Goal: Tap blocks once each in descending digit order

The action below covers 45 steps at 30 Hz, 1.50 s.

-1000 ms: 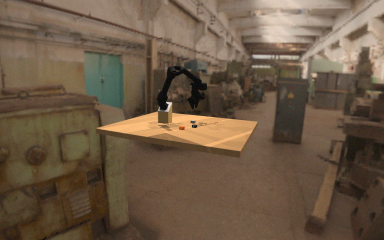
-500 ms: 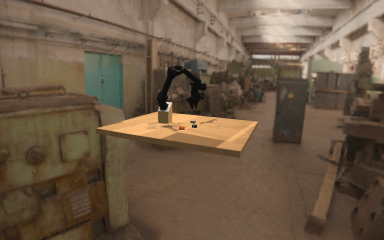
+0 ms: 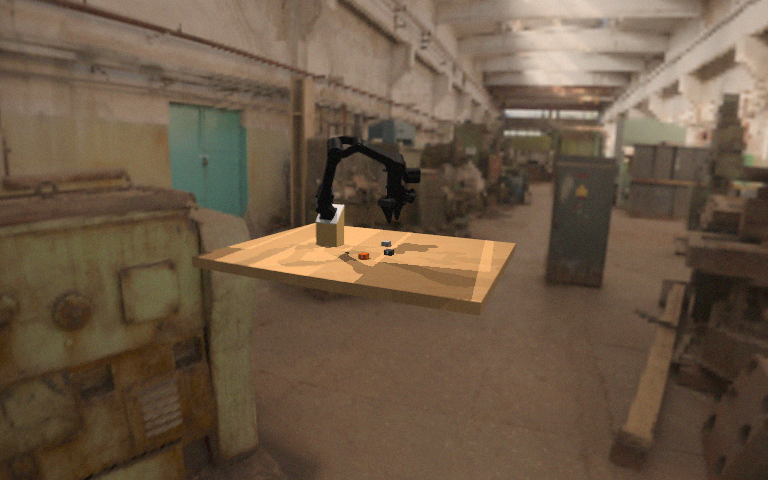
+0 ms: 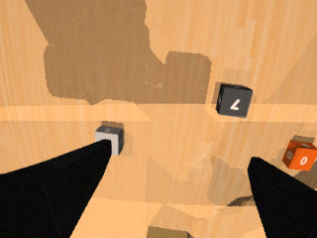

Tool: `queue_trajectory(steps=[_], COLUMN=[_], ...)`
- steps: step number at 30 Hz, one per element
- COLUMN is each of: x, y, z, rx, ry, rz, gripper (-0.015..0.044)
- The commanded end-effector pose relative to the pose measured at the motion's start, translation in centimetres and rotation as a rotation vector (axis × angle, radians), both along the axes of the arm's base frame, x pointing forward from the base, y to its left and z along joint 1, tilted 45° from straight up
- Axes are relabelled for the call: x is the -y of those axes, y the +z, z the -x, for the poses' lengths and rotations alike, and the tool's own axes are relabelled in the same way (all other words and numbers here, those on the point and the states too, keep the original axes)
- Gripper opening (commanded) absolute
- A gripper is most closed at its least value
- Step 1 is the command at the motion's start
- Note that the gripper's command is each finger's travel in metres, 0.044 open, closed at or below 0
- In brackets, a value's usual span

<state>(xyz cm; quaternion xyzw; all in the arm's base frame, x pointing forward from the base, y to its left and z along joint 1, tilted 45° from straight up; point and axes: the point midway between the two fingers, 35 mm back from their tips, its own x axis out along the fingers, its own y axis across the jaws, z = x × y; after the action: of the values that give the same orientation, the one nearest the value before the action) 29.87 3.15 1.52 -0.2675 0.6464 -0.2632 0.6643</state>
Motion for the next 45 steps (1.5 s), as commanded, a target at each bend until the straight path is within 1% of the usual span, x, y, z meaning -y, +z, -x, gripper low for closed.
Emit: queue_trajectory(steps=[1,6,8,11,13,20,21,30,45], x=[3.8,4.1,4.8,8.2,9.7,9.9,9.9,10.0,11.6], y=[3.9,4.2,3.4,0.0,-1.3,-1.5,-1.5,-1.6,-3.2], z=[-1.5,-1.6,-1.8,-2.0,-1.9,-1.8,-1.8,-1.8,-1.9], rx=[0.012,0.012,0.012,0.013,0.012,0.012,0.012,0.012,0.012], ry=[-0.004,-0.004,-0.004,-0.004,-0.004,-0.004,-0.004,-0.004,-0.004], rz=[0.014,0.015,0.014,0.015,0.018,0.019,0.019,0.019,0.02], gripper=[0.04,0.04,0.0347,0.0269,0.0216,0.0032,0.002,0.002,0.002])
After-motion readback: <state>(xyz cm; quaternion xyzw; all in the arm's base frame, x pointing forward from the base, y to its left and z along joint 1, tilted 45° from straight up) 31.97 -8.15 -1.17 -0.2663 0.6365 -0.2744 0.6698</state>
